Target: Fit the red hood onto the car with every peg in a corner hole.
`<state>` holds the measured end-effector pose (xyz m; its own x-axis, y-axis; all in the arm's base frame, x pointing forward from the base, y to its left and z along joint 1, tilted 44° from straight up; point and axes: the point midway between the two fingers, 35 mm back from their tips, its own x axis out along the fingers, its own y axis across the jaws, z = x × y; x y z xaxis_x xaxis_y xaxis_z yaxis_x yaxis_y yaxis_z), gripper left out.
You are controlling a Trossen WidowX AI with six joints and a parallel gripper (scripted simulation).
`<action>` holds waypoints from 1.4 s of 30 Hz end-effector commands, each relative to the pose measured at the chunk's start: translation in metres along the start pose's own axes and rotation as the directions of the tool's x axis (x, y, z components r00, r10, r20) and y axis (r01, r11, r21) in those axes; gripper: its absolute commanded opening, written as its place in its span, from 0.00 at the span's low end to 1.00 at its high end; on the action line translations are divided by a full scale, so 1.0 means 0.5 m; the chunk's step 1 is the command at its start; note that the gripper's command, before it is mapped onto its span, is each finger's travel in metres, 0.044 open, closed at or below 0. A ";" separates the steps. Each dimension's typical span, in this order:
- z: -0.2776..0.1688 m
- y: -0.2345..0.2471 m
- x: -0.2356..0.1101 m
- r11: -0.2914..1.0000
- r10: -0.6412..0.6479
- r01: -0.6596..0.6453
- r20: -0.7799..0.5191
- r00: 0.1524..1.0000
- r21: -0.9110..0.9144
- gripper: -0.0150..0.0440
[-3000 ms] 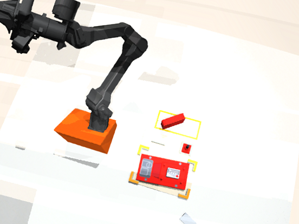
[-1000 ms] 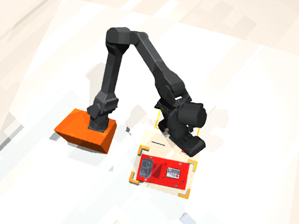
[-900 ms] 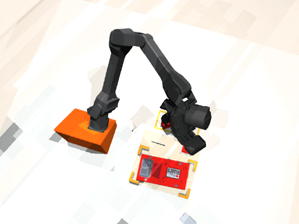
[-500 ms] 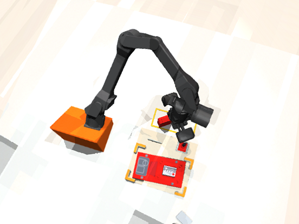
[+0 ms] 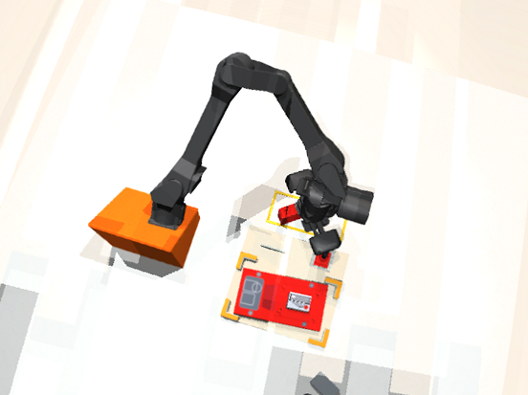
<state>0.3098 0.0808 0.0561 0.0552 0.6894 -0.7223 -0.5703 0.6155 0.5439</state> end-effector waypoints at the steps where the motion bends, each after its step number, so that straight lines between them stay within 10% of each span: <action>1: -0.002 0.001 0.005 1.000 0.003 -0.003 0.004 1.000 0.008 0.25; 42: 0.004 0.059 0.005 1.000 0.001 -0.001 0.002 1.000 0.009 0.25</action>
<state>0.2977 0.0996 0.0720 0.0606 0.6911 -0.7202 -0.5695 0.6166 0.5437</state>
